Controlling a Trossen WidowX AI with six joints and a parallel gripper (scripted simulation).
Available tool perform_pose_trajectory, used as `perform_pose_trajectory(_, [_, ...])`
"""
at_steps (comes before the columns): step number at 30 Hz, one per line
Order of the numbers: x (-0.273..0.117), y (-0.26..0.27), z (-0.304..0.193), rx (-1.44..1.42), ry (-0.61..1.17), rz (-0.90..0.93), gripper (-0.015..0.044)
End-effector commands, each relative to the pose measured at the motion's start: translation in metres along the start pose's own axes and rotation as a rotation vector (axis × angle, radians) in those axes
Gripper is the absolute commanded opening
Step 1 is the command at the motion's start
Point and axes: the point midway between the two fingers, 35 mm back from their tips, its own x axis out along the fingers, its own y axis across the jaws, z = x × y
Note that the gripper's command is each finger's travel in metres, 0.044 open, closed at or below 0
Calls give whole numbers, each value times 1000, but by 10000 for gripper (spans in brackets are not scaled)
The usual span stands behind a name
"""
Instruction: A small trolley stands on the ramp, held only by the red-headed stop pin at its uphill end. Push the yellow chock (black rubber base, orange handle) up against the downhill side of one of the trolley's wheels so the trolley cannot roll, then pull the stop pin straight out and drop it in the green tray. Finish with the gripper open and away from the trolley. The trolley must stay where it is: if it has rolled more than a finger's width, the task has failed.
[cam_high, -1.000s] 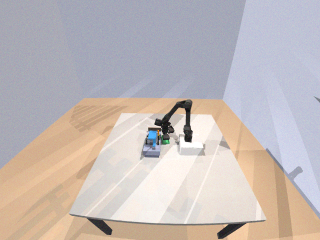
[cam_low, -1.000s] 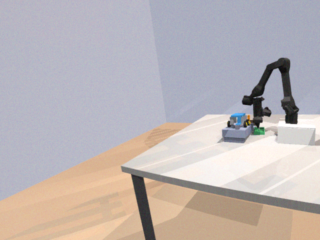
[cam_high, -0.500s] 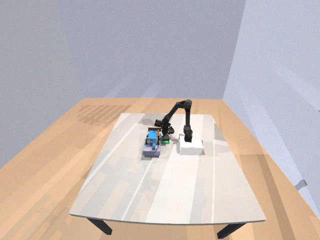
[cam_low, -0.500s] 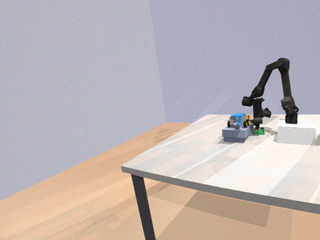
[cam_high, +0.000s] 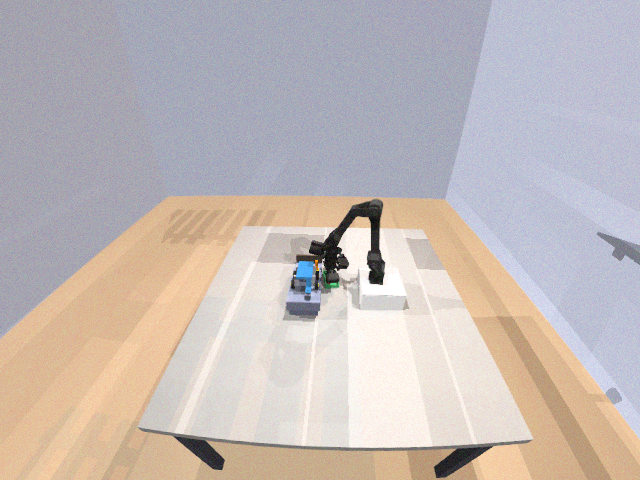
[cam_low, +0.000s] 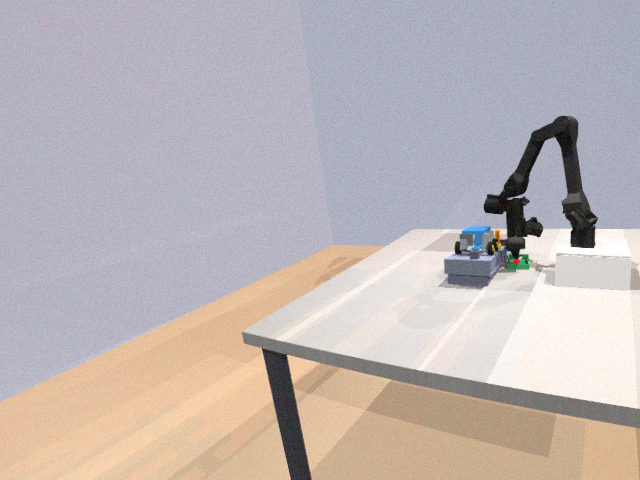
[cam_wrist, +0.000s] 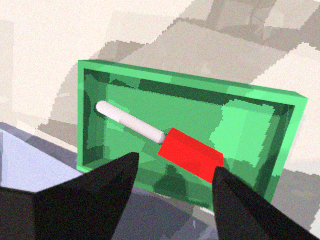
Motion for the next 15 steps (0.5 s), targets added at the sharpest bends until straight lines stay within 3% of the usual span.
perform_pose_trajectory(1, [0,0,0,0,0,0,242])
perform_pose_trajectory(5, [0,0,0,0,0,0,340])
perform_pose_trajectory(15, [-13,2,1,1,-4,1,340])
